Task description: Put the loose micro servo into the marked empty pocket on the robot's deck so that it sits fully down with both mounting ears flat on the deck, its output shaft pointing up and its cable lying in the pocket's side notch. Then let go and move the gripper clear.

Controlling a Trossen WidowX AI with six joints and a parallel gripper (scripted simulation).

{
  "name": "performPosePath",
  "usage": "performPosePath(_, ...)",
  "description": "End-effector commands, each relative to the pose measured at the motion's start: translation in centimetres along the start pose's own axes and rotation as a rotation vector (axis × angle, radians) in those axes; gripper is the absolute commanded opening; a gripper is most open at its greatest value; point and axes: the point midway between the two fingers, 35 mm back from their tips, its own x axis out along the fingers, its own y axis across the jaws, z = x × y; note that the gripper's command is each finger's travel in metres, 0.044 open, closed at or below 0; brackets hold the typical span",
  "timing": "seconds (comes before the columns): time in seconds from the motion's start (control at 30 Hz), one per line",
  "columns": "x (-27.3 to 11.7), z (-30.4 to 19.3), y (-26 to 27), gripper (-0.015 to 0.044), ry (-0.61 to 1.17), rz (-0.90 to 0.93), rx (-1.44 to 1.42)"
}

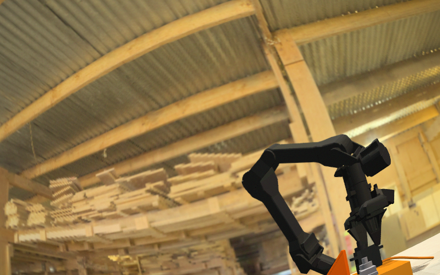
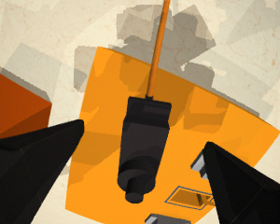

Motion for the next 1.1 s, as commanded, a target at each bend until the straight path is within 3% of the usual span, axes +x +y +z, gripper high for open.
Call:
performPosePath(0.0, 0.4, -0.1, 0.1, 0.0387, 0.005, 0.000, -0.008)
performPosePath(0.37, 0.4, -0.1, 0.1, 0.0099, 0.005, 0.000, -0.008)
performPosePath(0.53, 0.4, -0.1, 0.1, 0.0065, 0.005, 0.000, -0.008)
performPosePath(0.63, 0.0, 0.0, 0.1, 0.0000, 0.005, 0.000, -0.008)
performPosePath(1.07, -2.6, -0.7, 1.0, 0.0000, 0.005, 0.000, -0.009)
